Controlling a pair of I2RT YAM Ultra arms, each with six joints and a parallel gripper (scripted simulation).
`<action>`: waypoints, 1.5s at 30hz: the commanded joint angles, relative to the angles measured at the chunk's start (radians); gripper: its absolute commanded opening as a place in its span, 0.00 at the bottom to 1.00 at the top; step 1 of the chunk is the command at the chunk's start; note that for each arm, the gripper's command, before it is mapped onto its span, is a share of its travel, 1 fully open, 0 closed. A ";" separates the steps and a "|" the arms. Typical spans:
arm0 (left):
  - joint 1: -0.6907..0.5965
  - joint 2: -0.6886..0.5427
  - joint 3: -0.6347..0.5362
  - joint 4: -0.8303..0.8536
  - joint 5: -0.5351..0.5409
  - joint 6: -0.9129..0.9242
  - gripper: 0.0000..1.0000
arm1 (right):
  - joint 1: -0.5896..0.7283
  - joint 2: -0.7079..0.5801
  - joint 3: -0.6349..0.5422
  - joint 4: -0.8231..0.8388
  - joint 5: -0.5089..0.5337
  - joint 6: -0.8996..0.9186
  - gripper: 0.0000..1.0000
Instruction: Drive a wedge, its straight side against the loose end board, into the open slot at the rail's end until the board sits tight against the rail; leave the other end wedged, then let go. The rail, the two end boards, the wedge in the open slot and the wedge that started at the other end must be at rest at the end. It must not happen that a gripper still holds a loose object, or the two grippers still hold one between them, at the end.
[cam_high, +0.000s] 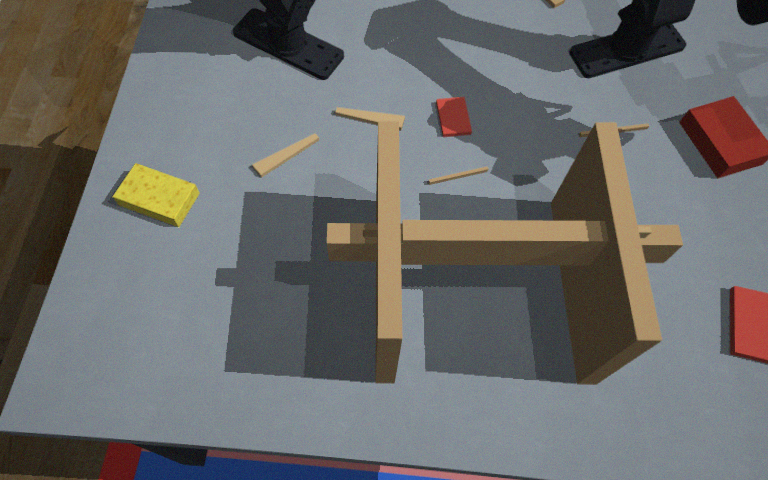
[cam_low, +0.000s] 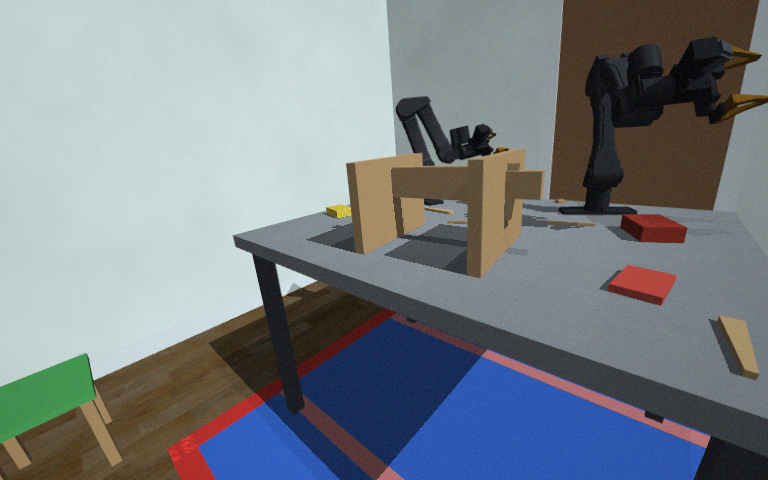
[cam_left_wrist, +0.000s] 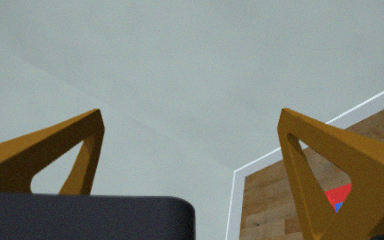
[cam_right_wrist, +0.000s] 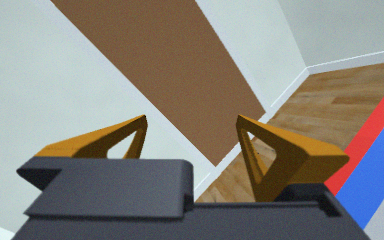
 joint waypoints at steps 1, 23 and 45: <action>0.000 -0.012 0.016 0.011 0.010 -0.006 1.00 | 0.000 -0.011 0.015 0.022 0.000 -0.007 1.00; 0.002 -0.026 0.034 -0.001 0.029 -0.009 1.00 | -0.034 -0.034 0.042 -0.026 0.013 -0.018 1.00; 0.009 -0.044 0.065 -0.103 0.143 -0.145 1.00 | -0.230 -0.049 0.107 -0.115 0.032 -0.079 1.00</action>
